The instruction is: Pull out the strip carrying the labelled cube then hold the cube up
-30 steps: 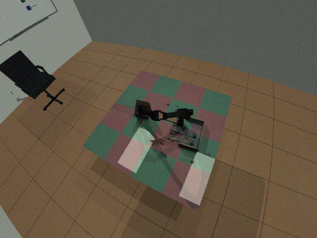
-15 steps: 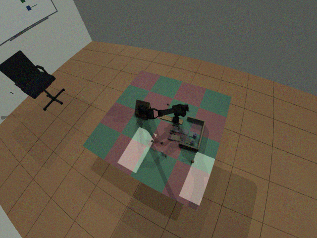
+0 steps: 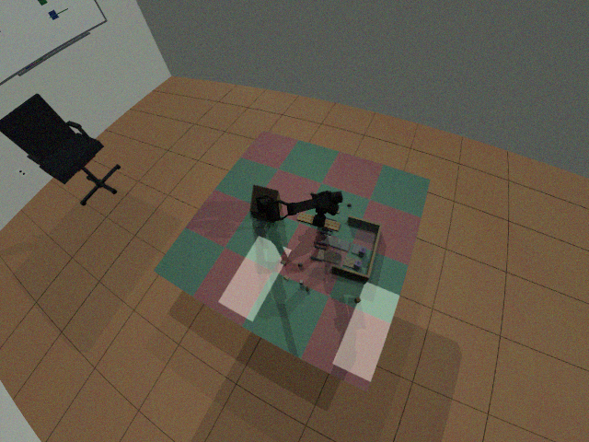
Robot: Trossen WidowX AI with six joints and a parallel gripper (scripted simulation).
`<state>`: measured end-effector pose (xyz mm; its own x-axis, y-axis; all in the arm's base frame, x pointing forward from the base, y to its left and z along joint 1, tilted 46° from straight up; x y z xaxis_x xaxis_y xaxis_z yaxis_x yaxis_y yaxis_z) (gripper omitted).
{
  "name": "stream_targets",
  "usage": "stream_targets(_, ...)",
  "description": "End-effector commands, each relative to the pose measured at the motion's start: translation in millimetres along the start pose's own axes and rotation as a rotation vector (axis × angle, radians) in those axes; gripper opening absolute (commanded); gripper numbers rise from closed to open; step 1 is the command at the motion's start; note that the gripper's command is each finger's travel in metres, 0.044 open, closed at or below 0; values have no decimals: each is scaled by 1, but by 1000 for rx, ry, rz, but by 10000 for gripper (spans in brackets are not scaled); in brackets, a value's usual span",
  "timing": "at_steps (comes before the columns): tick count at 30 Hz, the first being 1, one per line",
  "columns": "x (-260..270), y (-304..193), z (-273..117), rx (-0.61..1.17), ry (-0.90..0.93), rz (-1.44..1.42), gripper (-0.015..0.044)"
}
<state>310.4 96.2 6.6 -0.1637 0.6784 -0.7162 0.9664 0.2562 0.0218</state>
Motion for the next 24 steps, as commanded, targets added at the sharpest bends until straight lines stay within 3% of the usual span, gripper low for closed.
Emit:
stream_targets(1,0,-19,1,2,2,-2,0)
stream_targets(7,0,-21,-3,2,2,-2,0)
stream_targets(13,1,-21,-34,3,3,-2,0)
stream_targets(24,1,-21,-35,3,3,-2,0)
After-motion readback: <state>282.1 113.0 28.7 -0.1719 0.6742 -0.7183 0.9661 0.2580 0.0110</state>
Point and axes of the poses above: the point midway between the two fingers, 35 mm back from their tips, its own z axis out along the fingers, its own x axis across the jaws, y = z × x, the point moved 2 cm from there along -z, back along the fingers, and after that the axes turned 6 degrees about z, right-handed, at the moved point
